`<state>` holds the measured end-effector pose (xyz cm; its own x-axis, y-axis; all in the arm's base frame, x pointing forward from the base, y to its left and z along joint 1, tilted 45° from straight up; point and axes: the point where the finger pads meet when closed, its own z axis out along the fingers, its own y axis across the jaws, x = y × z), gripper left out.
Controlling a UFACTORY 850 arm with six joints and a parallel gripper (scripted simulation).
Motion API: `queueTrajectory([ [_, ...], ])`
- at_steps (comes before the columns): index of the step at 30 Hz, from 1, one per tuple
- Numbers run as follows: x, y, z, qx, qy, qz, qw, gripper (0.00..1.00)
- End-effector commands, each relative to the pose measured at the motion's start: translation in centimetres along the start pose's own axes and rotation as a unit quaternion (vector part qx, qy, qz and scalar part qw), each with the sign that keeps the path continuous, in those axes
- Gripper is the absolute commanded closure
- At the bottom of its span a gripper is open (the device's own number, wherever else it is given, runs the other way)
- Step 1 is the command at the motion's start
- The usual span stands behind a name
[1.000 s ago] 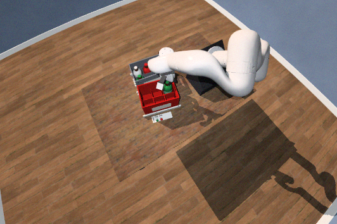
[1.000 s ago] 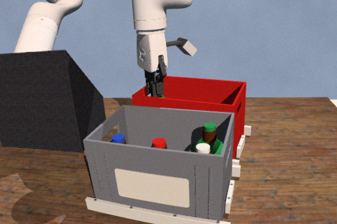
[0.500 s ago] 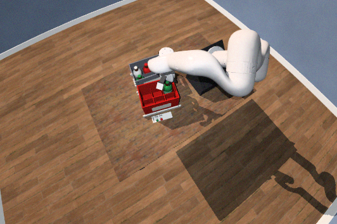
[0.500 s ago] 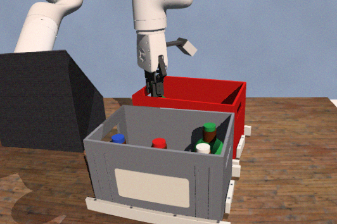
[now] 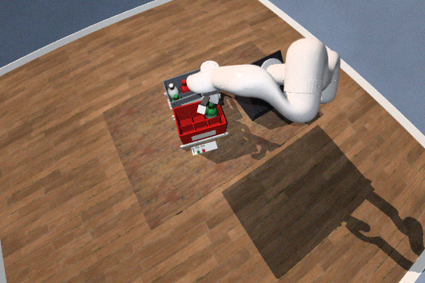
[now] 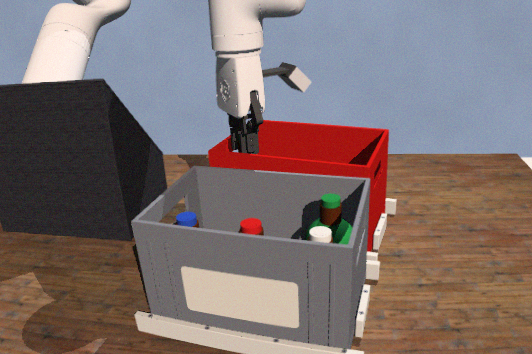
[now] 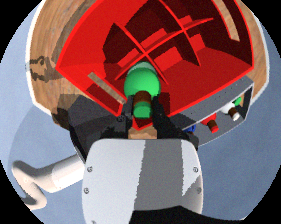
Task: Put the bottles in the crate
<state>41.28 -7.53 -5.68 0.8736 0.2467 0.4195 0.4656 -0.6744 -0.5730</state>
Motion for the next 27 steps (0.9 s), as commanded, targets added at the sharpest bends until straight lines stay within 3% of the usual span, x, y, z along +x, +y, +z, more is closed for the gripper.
queueTrajectory([
  [1,0.1,0.1,0.1,-0.001,0.0,0.0,1.0,1.0],
  [27,0.0,0.1,1.3,-0.001,0.0,0.0,1.0,1.0],
])
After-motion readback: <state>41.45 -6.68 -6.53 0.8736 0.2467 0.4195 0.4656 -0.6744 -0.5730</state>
